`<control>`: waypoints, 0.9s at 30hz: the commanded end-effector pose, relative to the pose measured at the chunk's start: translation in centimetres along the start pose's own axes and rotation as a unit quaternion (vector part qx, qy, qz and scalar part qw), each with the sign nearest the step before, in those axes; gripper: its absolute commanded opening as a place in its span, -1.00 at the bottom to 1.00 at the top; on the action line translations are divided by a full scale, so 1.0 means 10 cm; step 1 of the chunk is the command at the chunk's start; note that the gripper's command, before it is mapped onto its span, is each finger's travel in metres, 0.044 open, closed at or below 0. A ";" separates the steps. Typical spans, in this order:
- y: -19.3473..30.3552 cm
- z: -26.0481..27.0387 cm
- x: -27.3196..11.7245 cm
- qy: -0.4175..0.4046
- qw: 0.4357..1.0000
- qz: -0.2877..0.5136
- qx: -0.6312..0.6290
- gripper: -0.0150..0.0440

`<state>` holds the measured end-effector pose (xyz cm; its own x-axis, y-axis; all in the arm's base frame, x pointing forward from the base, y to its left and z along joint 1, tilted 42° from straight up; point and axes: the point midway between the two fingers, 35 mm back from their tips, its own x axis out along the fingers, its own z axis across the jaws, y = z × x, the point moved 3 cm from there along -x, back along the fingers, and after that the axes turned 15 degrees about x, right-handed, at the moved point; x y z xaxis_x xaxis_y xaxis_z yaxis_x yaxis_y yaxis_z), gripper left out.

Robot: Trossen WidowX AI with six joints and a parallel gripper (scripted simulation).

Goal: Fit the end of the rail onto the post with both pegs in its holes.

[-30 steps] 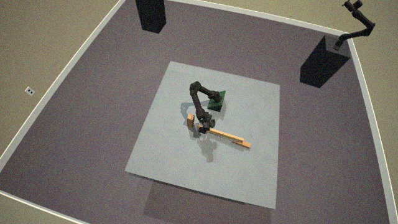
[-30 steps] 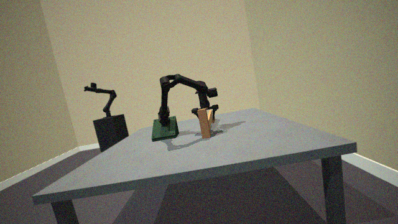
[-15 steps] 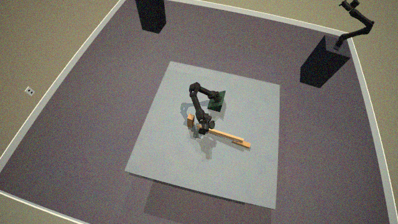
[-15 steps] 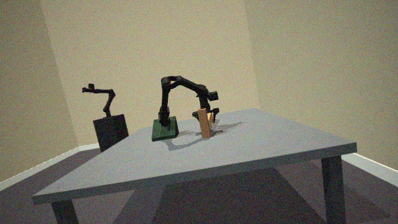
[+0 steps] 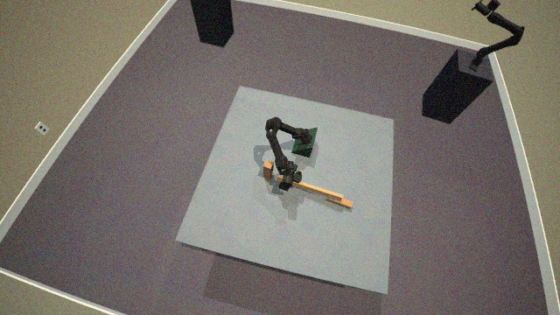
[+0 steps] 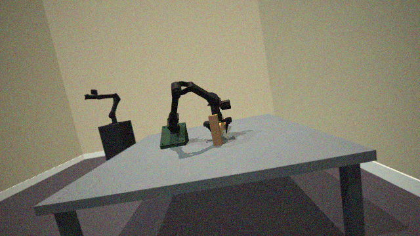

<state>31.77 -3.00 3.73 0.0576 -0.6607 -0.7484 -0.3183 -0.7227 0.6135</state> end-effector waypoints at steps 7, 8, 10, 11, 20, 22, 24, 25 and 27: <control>0.02 0.02 0.12 0.000 1.000 0.004 -0.003 0.91; 0.02 0.02 0.12 0.000 1.000 0.004 -0.003 0.82; 0.02 0.02 0.12 0.000 1.000 0.004 -0.003 0.64; 0.02 0.02 0.12 0.000 1.000 0.004 -0.003 0.56; 0.02 0.02 0.12 0.000 1.000 0.004 -0.003 -0.25; 0.02 0.02 0.12 0.000 1.000 0.004 -0.003 -0.29; 0.02 0.02 0.12 0.000 1.000 0.004 -0.003 -0.34; 0.02 0.02 0.12 0.000 1.000 0.004 -0.003 -0.36; 0.02 0.02 0.12 0.000 1.000 0.004 -0.003 -0.40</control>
<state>31.63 -3.81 2.88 0.0549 -0.6626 -0.7470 -0.3159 -0.7212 0.6165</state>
